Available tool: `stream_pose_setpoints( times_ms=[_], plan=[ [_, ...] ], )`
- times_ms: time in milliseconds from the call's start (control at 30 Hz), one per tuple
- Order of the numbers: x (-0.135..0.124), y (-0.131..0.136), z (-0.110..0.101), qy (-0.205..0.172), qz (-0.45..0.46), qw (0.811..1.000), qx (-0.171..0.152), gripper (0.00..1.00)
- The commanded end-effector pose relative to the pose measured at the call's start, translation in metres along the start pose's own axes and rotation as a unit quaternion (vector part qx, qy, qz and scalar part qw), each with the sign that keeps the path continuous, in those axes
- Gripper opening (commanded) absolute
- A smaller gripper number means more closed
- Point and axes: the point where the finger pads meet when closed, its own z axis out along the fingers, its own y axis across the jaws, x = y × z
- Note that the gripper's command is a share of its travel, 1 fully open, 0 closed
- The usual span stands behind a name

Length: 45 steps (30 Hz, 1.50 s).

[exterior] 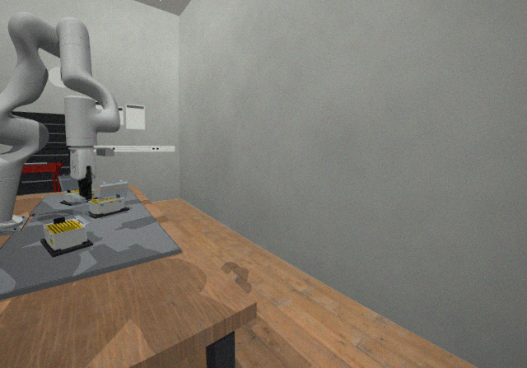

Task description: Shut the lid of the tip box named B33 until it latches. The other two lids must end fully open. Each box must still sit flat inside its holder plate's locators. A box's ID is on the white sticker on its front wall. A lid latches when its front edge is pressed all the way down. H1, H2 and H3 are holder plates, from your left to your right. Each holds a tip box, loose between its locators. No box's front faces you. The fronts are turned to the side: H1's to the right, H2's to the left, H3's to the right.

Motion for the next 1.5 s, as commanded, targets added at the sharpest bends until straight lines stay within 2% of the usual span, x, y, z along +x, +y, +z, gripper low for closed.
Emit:
stream_pose_setpoints(
  times_ms=[0,633,1300,1467],
  plan=[
    [-0.005,0.001,-0.001,0.000,0.000,1.000,-0.001,0.00],
    [-0.027,0.001,-0.004,0.000,0.000,1.000,-0.001,0.00],
    [-0.027,0.001,-0.004,0.000,0.000,1.000,-0.001,0.00],
    [-0.027,0.001,-0.014,0.000,0.000,1.000,-0.001,0.00]
  ],
)
